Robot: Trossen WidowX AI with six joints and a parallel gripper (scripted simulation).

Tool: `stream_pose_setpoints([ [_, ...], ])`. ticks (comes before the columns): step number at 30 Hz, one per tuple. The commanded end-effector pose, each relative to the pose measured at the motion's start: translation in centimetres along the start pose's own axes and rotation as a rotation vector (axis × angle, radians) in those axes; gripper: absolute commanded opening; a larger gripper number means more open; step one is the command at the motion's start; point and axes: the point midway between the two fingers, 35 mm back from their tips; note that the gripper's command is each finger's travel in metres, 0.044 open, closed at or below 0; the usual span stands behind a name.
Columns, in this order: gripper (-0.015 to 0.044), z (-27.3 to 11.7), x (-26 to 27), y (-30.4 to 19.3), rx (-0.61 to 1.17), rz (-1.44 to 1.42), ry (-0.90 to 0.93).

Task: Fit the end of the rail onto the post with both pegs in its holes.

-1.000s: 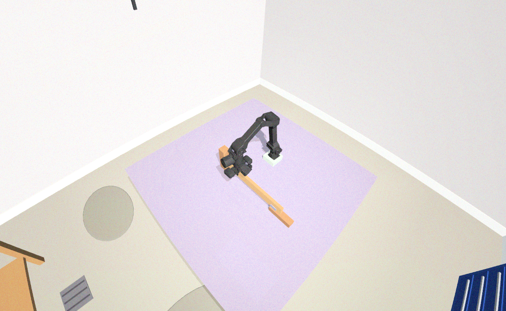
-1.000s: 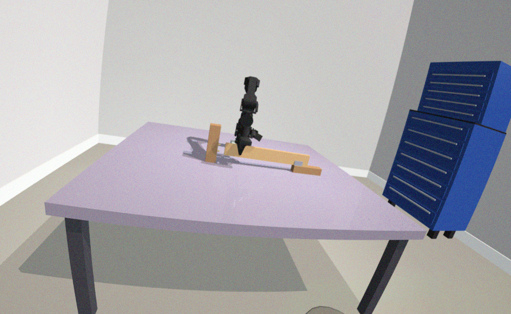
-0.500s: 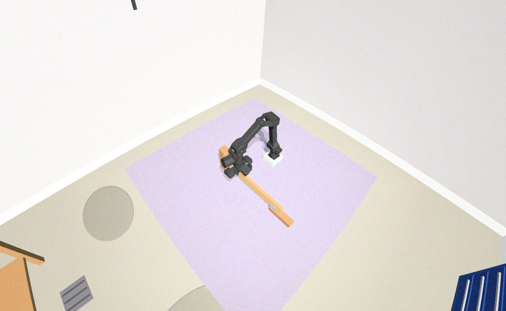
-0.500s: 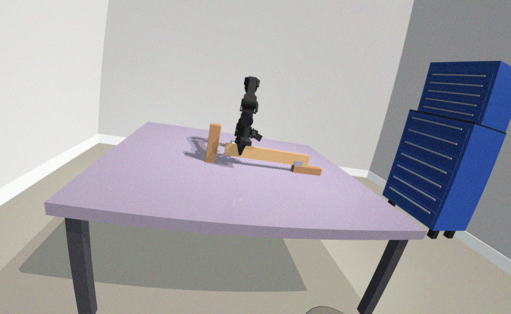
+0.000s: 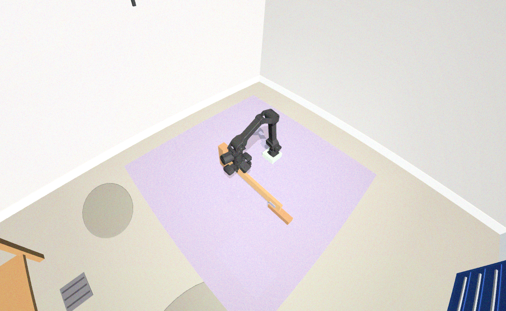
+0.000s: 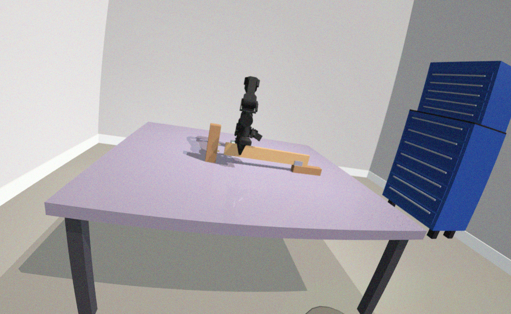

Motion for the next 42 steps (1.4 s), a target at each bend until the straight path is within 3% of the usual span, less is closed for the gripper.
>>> stream_pose_setpoints([
  [1,0.0,0.0,0.0,-0.2,0.0,0.0,-0.005],
  [42,0.0,0.1,0.2,-1.4,0.001,0.0,-0.005],
])
Point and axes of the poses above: the point midway between the two fingers, 35 mm back from their tips, its own z axis out along the fingers, its own x axis across the jaws, y = z × x, and after that the axes turned 8 degrees about -z, right-handed
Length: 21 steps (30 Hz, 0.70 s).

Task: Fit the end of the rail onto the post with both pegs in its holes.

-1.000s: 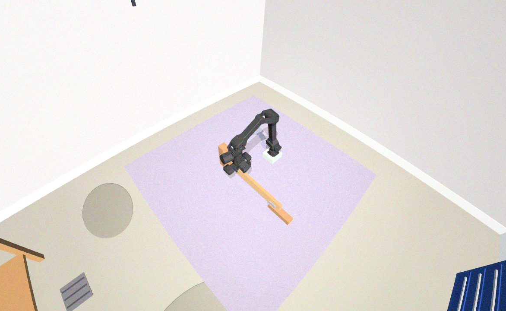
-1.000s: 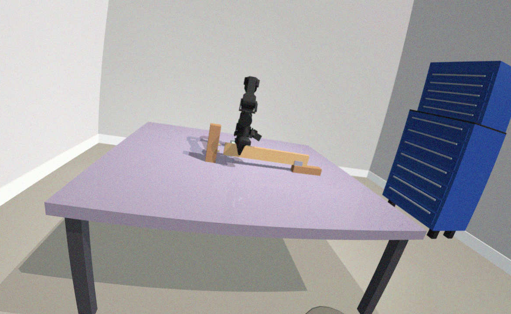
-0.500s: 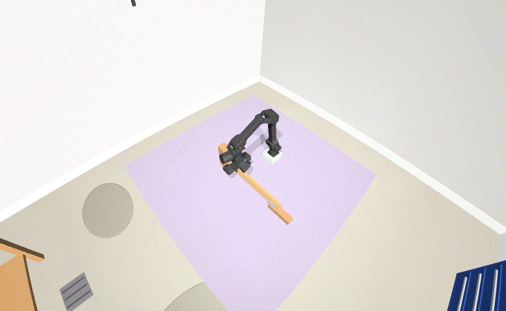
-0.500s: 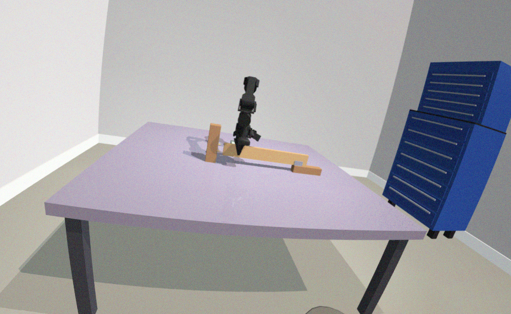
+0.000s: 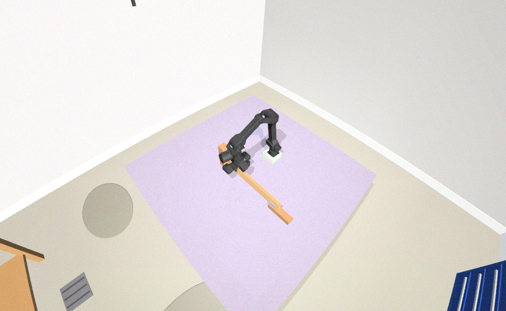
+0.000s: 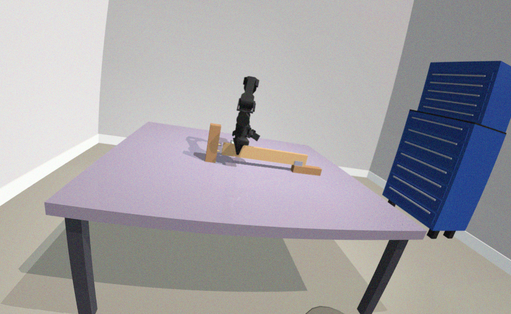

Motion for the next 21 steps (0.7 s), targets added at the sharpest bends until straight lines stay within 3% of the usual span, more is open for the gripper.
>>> stream_pose_setpoints([
  [1,0.0,-0.11,0.01,-0.3,0.003,0.0,0.0],
  [21,0.0,-0.18,0.08,-0.92,0.004,0.0,0.0],
])
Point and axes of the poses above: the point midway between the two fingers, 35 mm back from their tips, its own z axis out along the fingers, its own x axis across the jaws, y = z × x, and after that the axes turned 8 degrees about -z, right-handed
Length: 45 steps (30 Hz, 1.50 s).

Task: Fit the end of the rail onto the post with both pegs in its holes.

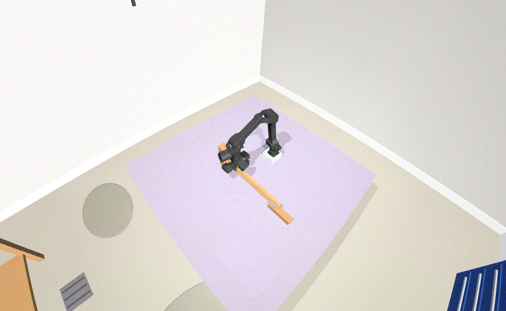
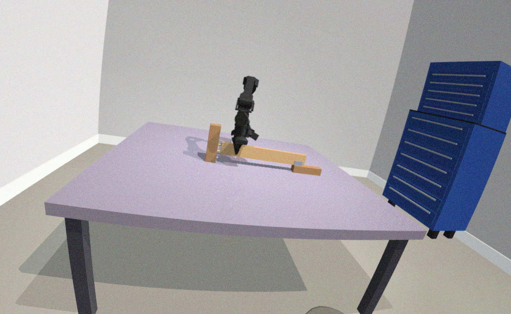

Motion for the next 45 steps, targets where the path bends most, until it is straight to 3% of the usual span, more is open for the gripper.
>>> stream_pose_setpoints([
  [1,0.0,0.0,0.0,-0.3,0.002,0.001,0.0],
  [45,0.0,-0.1,0.1,-1.1,0.003,0.001,0.0],
])
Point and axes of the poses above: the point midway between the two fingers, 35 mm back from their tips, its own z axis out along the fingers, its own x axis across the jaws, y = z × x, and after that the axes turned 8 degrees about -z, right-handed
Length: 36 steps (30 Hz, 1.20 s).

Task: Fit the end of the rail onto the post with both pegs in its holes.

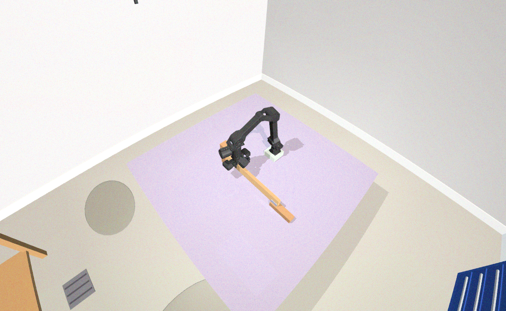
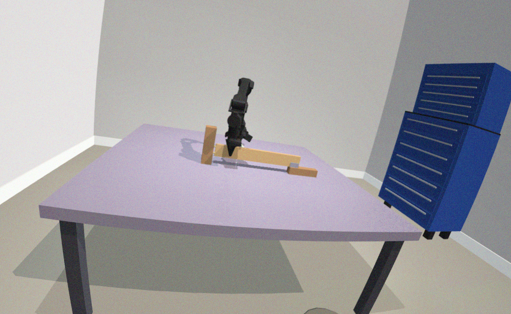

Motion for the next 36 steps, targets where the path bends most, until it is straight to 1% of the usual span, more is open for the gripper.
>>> stream_pose_setpoints([
  [1,0.0,-0.16,-0.02,-0.16,0.006,0.003,-0.002],
  [36,0.0,0.05,-0.1,0.31,0.006,0.003,-0.002],
])
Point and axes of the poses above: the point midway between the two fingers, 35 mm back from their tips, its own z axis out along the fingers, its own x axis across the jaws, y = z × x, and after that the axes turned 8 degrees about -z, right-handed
